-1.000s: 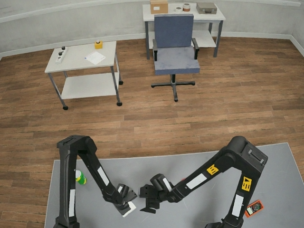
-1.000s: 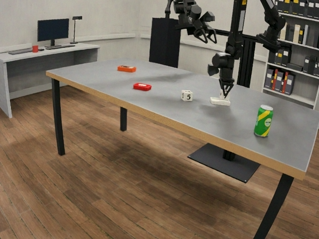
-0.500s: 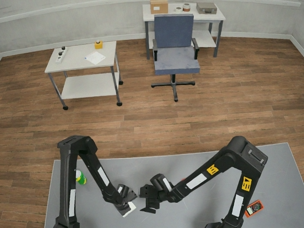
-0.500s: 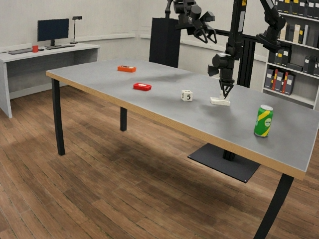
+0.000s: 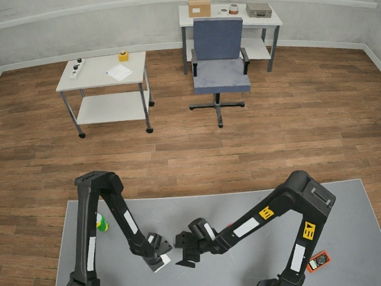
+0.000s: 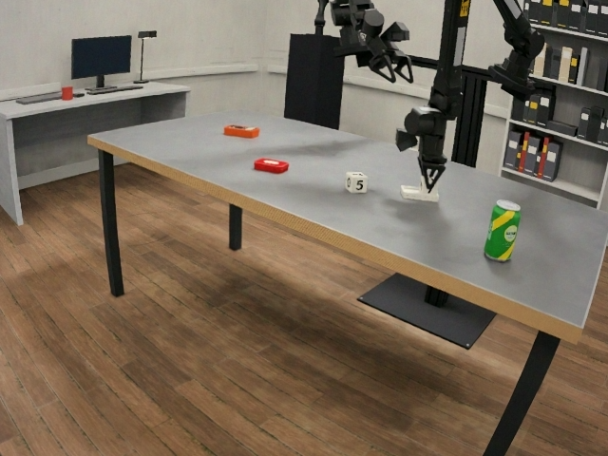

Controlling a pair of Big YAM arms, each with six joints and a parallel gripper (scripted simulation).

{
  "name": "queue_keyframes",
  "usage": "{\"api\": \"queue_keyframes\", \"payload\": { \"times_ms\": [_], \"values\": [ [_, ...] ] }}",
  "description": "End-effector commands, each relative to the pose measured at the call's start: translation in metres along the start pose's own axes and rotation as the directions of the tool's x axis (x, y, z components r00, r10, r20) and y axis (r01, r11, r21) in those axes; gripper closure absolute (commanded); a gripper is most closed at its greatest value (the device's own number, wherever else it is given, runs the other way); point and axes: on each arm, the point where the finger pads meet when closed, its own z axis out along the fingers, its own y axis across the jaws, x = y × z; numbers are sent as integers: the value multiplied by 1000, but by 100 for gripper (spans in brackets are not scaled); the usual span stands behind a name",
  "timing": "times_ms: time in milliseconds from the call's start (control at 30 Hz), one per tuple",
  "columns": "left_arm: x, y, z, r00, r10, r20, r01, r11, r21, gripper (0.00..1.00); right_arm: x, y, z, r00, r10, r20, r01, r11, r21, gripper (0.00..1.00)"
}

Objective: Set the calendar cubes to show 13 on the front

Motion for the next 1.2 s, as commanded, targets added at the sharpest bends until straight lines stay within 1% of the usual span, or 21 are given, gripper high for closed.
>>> {"api": "queue_keyframes", "payload": {
  "times_ms": [0,233,300,333,400,467,533,667,900,1067,1167],
  "values": [
    [5,-3,4,1000,-20,-17,20,1000,14,60,-8,-10,1,1000,-9,17,8,1000,15,0],
    [5,-3,2,1000,-20,-18,20,1000,13,60,-8,-10,1,1000,-9,17,8,1000,15,0],
    [5,-3,2,1000,-20,-18,20,1000,13,37,-8,-10,1,1000,-9,17,8,1000,15,0],
    [4,-3,2,1000,-18,-16,18,1000,12,31,-8,-10,1,1000,-9,17,8,1000,15,0],
    [4,-3,2,1000,-18,-16,18,1000,12,31,-8,-10,1,1000,-9,17,8,1000,15,0],
    [14,-4,0,999,-11,-33,12,1000,24,31,-8,-10,1,1000,-9,17,8,1000,15,0],
    [11,3,-7,1000,-10,-23,11,1000,18,31,-8,-10,1,1000,-9,17,8,1000,15,0],
    [16,3,-13,999,-6,-33,7,1000,26,31,-8,-10,1,1000,-9,17,8,1000,15,0],
    [11,-2,-30,1000,-1,-26,1,1000,21,31,-8,-10,1,1000,-9,17,8,1000,15,0],
    [11,-5,-34,1000,-1,-27,1,1000,20,31,-8,-10,1,1000,-9,17,8,1000,15,0],
    [11,-10,-49,1000,-1,-25,2,1000,22,31,-8,-10,1,1000,-9,17,8,1000,15,0]
  ]
}}
